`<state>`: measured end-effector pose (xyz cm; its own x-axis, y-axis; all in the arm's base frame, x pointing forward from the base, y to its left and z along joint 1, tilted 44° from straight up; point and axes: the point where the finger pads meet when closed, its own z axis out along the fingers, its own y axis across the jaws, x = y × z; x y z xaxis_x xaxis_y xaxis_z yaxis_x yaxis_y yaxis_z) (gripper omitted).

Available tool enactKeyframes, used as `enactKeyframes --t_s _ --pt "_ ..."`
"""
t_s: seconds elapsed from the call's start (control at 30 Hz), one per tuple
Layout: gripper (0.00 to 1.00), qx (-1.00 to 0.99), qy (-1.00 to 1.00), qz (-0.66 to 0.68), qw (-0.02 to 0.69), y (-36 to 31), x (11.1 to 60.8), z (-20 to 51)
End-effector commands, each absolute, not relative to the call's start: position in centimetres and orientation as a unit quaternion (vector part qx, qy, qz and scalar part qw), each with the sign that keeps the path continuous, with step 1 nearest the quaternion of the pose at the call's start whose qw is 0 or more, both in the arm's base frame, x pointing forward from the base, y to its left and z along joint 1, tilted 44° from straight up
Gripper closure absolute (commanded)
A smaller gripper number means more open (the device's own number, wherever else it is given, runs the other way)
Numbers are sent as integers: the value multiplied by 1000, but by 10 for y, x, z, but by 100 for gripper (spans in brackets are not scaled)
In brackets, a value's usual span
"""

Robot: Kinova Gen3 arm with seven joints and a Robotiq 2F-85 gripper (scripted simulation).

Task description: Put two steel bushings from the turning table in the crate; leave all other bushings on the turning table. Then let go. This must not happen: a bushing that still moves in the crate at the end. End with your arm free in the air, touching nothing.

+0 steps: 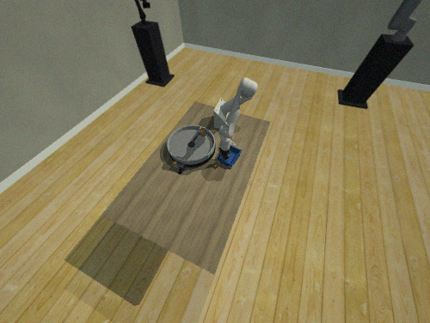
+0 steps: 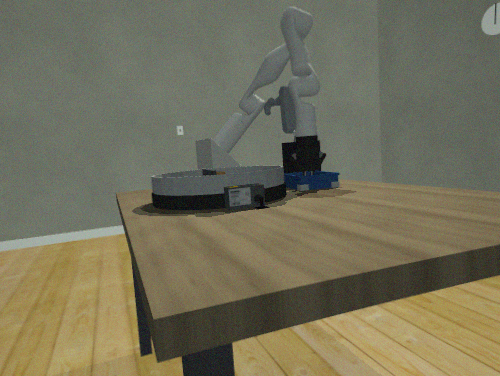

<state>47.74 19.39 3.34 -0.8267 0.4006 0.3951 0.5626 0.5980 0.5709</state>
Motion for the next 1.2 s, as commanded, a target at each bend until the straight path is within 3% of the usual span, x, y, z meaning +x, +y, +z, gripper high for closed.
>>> enactKeyframes --t_s 0.0,1.17 --pt "84 -272 -887 -357 112 192 478 35" --pt "84 -272 -887 -357 113 185 479 43"
